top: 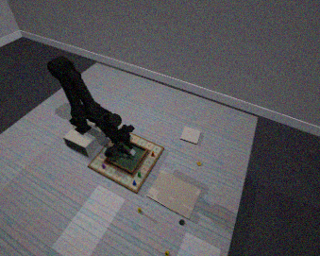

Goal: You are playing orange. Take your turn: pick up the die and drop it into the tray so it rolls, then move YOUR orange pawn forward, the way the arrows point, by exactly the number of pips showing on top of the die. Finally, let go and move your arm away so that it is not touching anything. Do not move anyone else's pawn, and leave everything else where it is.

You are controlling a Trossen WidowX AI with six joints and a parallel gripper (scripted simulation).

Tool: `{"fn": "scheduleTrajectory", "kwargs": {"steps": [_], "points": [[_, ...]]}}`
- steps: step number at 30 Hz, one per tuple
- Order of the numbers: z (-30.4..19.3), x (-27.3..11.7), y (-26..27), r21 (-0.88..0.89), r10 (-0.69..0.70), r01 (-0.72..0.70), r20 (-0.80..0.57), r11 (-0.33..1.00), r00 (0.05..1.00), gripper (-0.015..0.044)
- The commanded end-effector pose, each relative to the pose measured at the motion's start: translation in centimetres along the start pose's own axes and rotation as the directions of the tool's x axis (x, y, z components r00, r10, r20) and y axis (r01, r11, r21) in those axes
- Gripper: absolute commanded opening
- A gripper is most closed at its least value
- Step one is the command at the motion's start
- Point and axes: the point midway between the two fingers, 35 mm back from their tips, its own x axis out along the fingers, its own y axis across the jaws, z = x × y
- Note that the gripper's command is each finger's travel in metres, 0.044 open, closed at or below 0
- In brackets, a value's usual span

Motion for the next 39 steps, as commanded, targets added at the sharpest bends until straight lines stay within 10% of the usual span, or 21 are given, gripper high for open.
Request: {"fn": "scheduleTrajectory", "kwargs": {"steps": [1,35,39], "points": [[0.6,-0.8,0.1,0.005,0.004,-0.004,0.033,1.0,0.999,0.0],[1.4,-5.9,0.4,0.0,0.0,0.0,0.026,1.0,1.0,0.0],[1.4,-5.9,0.4,0.0,0.0,0.0,0.026,1.0,1.0,0.0105]]}}
